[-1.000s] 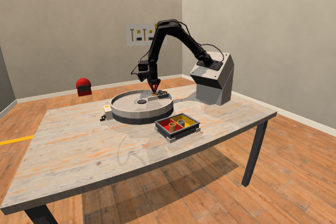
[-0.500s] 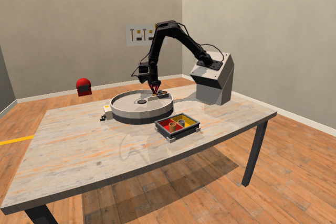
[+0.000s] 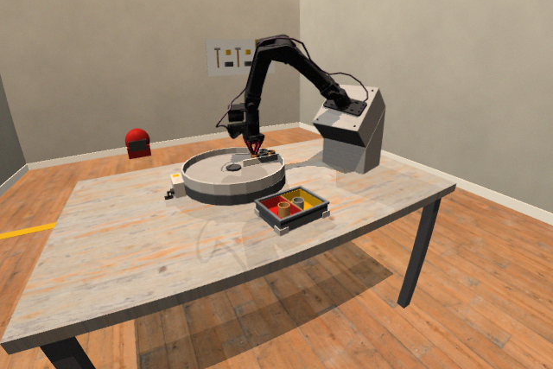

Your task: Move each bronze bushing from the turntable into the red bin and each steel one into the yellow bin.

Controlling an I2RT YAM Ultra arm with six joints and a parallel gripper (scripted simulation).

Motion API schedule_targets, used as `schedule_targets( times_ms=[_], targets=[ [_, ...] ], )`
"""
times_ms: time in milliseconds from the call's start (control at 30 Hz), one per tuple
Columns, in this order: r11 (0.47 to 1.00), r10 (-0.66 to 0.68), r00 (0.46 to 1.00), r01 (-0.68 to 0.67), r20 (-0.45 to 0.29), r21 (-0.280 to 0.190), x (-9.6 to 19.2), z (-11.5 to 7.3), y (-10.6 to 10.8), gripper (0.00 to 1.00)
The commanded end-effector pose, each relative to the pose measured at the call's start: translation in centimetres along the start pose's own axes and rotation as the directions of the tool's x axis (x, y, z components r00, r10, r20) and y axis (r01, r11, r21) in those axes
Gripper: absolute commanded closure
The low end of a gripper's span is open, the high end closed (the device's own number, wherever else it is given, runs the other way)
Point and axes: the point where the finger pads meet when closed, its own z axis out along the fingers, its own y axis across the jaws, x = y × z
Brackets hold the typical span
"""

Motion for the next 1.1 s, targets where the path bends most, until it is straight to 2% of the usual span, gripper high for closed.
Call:
schedule_targets(
  times_ms=[0, 933, 967, 1067],
  targets=[
    [1.000, -0.007, 1.000, 0.006, 0.028, 0.028, -1.3, -0.6, -1.0, 0.86],
    [1.000, -0.007, 1.000, 0.006, 0.028, 0.028, -1.3, -0.6, -1.0, 0.86],
    [1.000, -0.007, 1.000, 0.006, 0.028, 0.028, -1.3, -0.6, -1.0, 1.00],
    [1.000, 0.015, 1.000, -0.015, -0.004, -0.002, 0.3, -0.2, -0.3, 1.00]
  ],
)
